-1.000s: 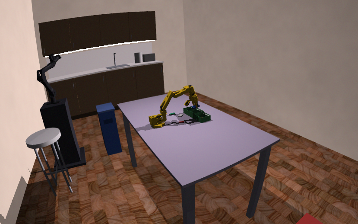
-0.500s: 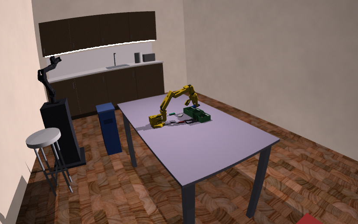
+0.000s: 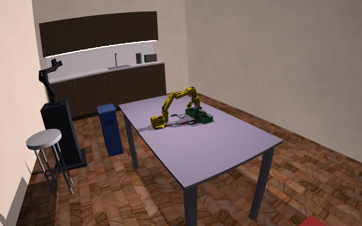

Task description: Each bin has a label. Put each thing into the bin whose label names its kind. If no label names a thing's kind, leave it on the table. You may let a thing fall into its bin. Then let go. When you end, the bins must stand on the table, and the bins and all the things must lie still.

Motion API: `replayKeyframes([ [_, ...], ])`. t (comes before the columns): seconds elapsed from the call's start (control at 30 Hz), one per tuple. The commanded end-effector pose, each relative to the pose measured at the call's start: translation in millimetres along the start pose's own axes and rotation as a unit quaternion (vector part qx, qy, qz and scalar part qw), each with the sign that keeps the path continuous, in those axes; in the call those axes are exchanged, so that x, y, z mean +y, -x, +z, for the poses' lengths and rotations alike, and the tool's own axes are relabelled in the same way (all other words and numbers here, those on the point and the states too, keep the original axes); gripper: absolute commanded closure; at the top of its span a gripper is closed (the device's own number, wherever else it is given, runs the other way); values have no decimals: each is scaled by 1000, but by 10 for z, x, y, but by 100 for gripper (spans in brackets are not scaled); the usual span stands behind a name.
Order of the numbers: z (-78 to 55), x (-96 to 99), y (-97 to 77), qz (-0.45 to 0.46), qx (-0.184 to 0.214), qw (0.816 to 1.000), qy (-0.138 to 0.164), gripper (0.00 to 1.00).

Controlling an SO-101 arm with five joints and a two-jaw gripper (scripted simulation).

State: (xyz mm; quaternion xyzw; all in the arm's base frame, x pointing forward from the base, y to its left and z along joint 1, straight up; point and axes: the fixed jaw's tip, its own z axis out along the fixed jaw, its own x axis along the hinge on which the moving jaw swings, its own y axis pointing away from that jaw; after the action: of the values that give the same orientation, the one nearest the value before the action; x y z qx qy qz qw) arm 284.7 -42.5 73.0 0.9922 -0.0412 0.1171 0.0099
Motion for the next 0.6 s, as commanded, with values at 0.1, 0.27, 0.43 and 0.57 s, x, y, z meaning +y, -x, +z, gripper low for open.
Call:
replayKeyframes([
  [0.1,-41,-31,-60,-9,33,999,-1,100],
  [0.27,10,-32,-44,-9,32,999,-1,100],
  [0.43,25,-32,-39,-9,32,999,-1,100],
  [0.57,25,-32,-39,-9,32,999,-1,100],
])
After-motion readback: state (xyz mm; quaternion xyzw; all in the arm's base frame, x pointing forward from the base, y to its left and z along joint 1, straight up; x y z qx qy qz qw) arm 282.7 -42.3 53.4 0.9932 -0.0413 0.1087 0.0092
